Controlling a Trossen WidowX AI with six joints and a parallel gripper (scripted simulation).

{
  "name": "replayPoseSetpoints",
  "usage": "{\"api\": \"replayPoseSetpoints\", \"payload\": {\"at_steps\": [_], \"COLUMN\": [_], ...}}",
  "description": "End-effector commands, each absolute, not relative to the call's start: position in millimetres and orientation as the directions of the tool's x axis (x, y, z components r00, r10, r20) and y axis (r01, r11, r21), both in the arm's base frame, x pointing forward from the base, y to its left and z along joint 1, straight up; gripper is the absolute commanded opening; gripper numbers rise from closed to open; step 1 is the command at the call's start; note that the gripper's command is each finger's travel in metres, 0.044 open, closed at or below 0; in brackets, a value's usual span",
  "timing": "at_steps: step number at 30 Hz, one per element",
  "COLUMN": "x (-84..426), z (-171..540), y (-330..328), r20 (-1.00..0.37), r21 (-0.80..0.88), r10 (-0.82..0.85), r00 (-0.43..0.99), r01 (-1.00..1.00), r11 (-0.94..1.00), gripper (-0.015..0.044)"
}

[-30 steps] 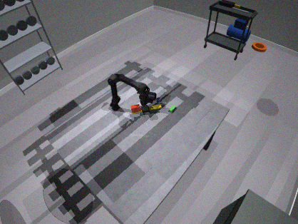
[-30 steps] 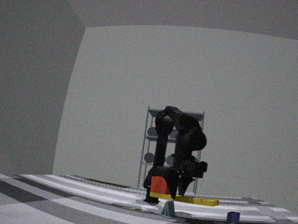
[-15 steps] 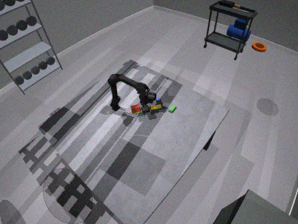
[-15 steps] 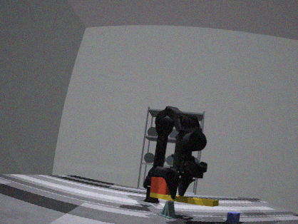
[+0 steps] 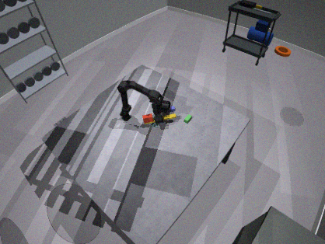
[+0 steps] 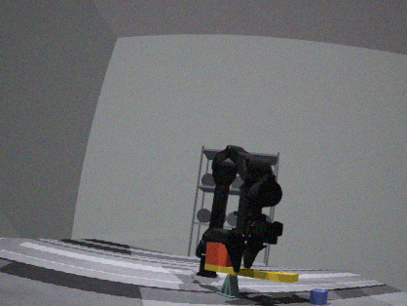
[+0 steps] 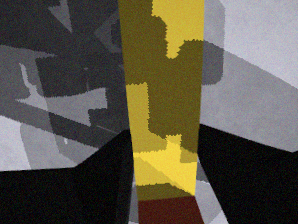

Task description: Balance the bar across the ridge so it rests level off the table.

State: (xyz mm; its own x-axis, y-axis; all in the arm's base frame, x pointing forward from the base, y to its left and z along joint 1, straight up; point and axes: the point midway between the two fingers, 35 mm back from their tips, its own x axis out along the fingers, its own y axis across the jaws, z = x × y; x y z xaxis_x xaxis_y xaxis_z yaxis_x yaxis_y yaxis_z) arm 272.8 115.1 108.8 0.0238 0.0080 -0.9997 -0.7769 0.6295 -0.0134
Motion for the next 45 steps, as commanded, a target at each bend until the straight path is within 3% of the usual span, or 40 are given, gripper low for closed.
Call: {"api": "replayPoseSetpoints", "payload": {"at_steps": [1,45], "x": [273.0,272.6], "z": [108.5,104.8], "y": [115.5,115.2], "r20": [-1.000,-1.000], "r21": [-0.012,-0.012], "r10": [0.010,0.010], "r00": [0.024,0.024], "r01": [-0.775,-0.775], "r11": [0.632,0.632], "gripper": [0.0000,0.0000]}}
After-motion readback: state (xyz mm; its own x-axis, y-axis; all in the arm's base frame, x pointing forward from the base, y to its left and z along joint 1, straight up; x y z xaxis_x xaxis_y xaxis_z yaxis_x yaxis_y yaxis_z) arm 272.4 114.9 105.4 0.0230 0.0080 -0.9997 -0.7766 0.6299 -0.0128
